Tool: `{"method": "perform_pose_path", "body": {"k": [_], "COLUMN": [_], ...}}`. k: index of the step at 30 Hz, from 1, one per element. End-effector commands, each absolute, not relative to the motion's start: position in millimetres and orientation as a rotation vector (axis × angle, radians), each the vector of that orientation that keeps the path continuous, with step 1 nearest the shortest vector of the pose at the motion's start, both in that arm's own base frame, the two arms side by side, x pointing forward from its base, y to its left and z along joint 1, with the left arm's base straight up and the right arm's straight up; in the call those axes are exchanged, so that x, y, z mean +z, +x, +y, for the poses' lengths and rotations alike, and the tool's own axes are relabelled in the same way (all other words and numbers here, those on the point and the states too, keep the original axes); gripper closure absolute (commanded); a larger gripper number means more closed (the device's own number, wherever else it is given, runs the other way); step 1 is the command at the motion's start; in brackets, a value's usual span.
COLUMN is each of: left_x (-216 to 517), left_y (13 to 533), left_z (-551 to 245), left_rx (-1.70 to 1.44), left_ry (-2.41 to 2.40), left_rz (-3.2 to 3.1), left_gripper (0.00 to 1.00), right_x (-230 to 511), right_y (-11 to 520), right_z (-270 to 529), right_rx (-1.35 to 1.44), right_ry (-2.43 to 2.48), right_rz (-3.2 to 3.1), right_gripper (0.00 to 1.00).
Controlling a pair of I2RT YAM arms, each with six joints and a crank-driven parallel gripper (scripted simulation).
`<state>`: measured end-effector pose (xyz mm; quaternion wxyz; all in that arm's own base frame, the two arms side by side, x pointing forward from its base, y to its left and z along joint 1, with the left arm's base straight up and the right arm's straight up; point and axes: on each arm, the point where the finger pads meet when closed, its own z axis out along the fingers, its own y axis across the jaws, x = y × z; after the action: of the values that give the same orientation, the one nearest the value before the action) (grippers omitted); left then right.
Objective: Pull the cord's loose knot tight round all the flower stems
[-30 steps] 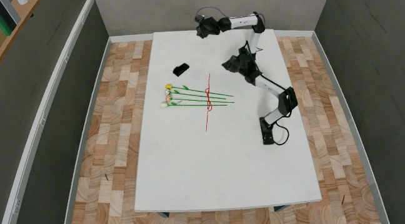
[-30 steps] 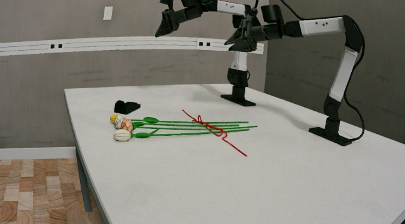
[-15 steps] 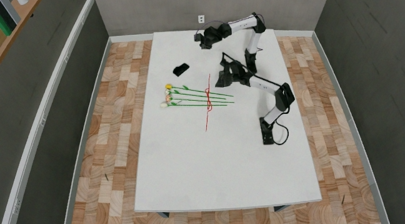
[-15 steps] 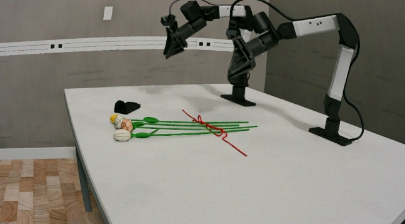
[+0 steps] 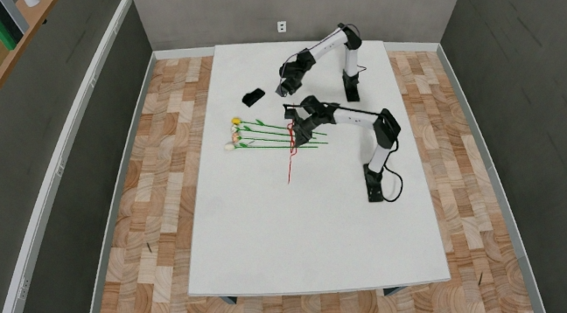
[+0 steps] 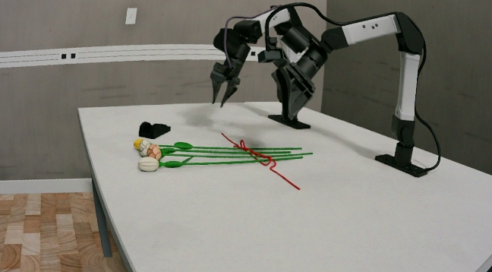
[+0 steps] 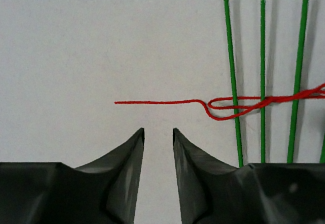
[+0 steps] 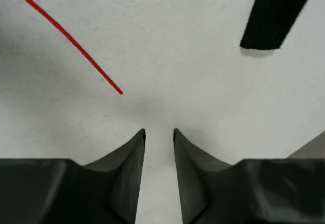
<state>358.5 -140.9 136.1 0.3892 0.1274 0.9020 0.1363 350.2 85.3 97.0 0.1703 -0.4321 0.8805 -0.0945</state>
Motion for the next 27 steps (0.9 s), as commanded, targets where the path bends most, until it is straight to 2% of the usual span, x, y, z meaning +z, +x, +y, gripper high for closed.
{"method": "perform_pose_path", "body": {"k": [1,12,14,27], "left_x": [131.4,80.7,80.7,38.4], "left_y": [371.6,384.4,384.4,384.2], "left_z": [-123.8,-92.6,-92.6,-83.6], "left_rx": [0.340,0.222,0.222,0.027], "left_ry": [-0.055,-0.799,-0.799,-1.762], "left_rz": [2.374,2.496,2.496,2.456], "left_gripper": [0.73,0.73,0.73,0.73], "right_x": [89.0,46.3,46.3,24.7], "right_y": [350.3,342.3,342.3,340.6], "right_z": [105.4,134.9,134.9,151.6], "right_rx": [-0.171,-0.046,-0.046,0.015], "right_ry": [-1.487,-1.871,-1.871,-2.045], "right_rz": [2.460,2.422,2.422,2.385], "right_gripper": [0.73,0.73,0.73,0.73]}}
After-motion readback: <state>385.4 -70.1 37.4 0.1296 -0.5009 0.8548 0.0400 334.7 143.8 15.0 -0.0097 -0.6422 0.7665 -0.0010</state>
